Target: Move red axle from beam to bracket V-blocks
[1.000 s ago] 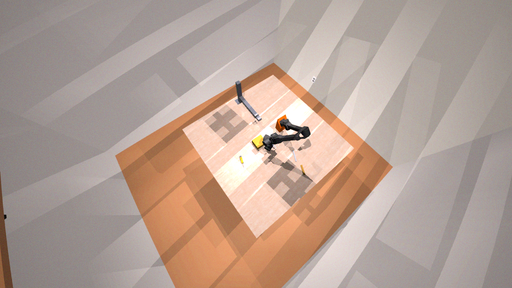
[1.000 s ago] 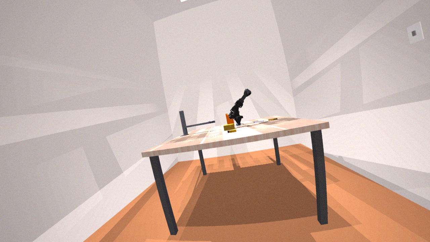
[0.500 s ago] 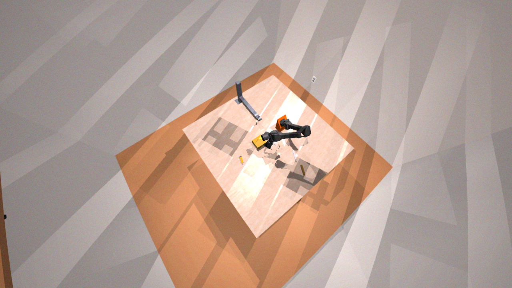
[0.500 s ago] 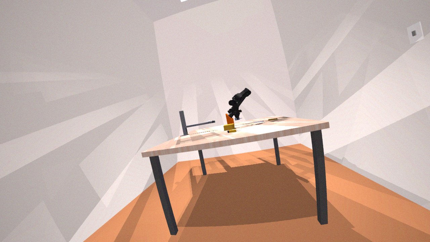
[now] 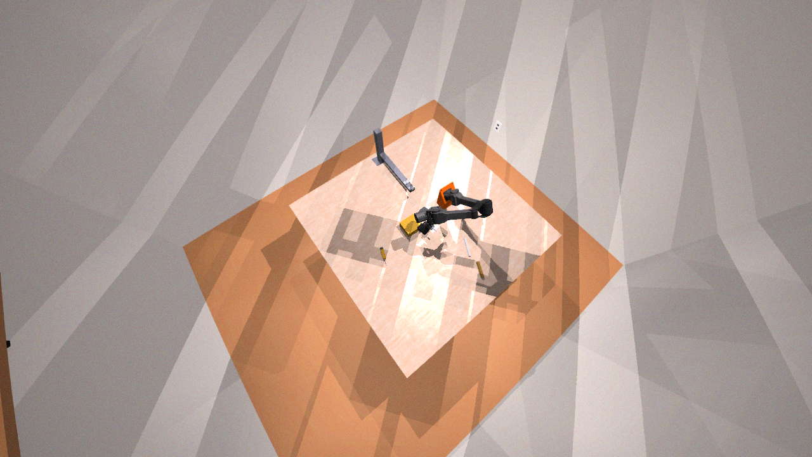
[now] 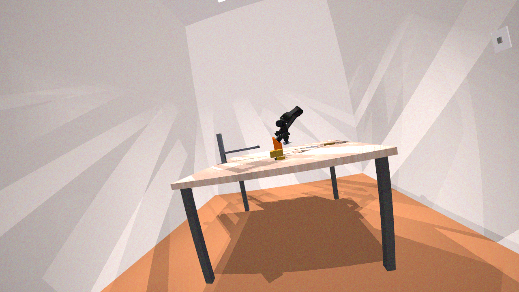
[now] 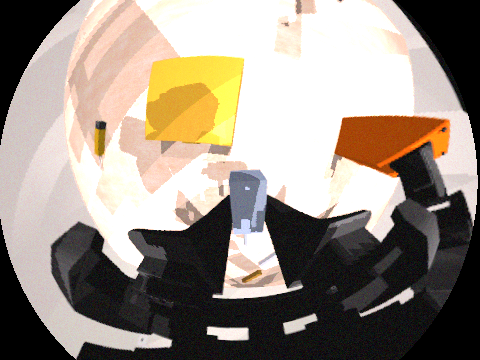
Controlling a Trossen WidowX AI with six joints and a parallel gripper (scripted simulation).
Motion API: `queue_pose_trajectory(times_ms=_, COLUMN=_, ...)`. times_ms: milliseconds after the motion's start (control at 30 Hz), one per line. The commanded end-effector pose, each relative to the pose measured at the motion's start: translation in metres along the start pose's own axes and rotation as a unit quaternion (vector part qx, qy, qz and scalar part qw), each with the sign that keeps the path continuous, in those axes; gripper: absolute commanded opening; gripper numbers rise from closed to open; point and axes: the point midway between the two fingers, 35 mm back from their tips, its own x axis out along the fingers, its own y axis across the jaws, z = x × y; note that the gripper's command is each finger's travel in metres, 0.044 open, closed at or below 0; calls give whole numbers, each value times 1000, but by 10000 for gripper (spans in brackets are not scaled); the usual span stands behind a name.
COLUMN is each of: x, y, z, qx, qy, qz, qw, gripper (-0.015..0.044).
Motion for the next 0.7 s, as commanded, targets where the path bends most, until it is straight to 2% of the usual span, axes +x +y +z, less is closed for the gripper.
queue_pose_trajectory(times_ms=0, x=0, y=0, z=0, qx=62, qy=-1, qz=0, qw=998, gripper=0)
queue_pose_trajectory(times_ms=167, x=0, y=0, z=0, qx=127, qy=-1, qz=0, qw=992, gripper=0)
queue_pose_trajectory(times_ms=667, x=-8, y=25, z=45, qx=136, qy=-9, qz=2, qw=991, gripper=0)
